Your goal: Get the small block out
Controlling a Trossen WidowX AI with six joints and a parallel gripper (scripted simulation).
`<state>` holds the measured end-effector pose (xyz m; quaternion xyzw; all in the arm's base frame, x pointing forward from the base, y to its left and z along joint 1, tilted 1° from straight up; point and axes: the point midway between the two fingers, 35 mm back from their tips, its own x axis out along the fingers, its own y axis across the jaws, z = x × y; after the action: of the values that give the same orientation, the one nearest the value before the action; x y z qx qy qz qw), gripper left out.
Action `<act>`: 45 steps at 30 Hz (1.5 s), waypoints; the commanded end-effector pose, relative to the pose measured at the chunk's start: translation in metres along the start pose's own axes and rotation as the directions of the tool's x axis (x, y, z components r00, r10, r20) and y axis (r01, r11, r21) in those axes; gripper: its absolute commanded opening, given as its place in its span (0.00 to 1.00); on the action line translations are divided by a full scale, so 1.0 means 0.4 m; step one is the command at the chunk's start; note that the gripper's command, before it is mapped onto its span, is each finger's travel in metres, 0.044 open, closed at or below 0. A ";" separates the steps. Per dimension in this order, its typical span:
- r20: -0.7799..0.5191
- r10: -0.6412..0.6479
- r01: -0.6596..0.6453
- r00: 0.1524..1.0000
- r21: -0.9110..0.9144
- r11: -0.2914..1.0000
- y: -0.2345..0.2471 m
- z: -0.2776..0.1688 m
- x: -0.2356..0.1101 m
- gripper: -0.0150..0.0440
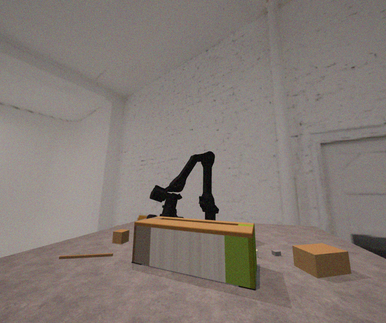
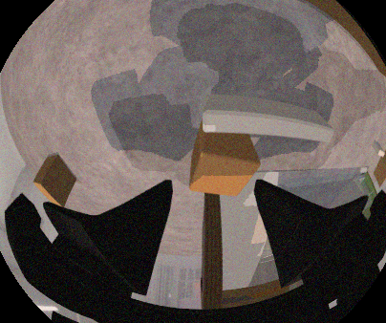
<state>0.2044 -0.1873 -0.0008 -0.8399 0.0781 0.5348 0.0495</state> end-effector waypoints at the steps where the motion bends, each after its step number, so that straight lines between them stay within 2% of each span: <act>1: 0.000 -0.002 0.002 1.000 0.005 1.000 -0.002 0.009 0.016 0.74; 9: 0.000 -0.002 0.002 1.000 0.005 1.000 -0.005 0.022 0.037 0.74; 16: 0.000 -0.002 0.002 1.000 0.005 1.000 -0.005 0.022 0.037 0.43; 19: 0.000 -0.002 0.002 1.000 0.005 1.000 -0.005 0.022 0.037 0.39; 22: -0.012 0.007 -0.008 1.000 -0.036 0.999 -0.001 0.008 0.030 0.26; 33: -0.001 -0.001 0.001 1.000 -0.002 1.000 -0.003 -0.041 -0.098 0.25; 40: 0.000 0.002 -0.002 1.000 0.006 1.000 -0.004 -0.046 -0.110 0.25; 45: 0.005 0.044 -0.044 0.999 0.068 0.997 -0.012 -0.069 -0.149 0.25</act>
<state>0.2013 -0.1813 0.0481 -0.8337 0.0904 0.5412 0.0629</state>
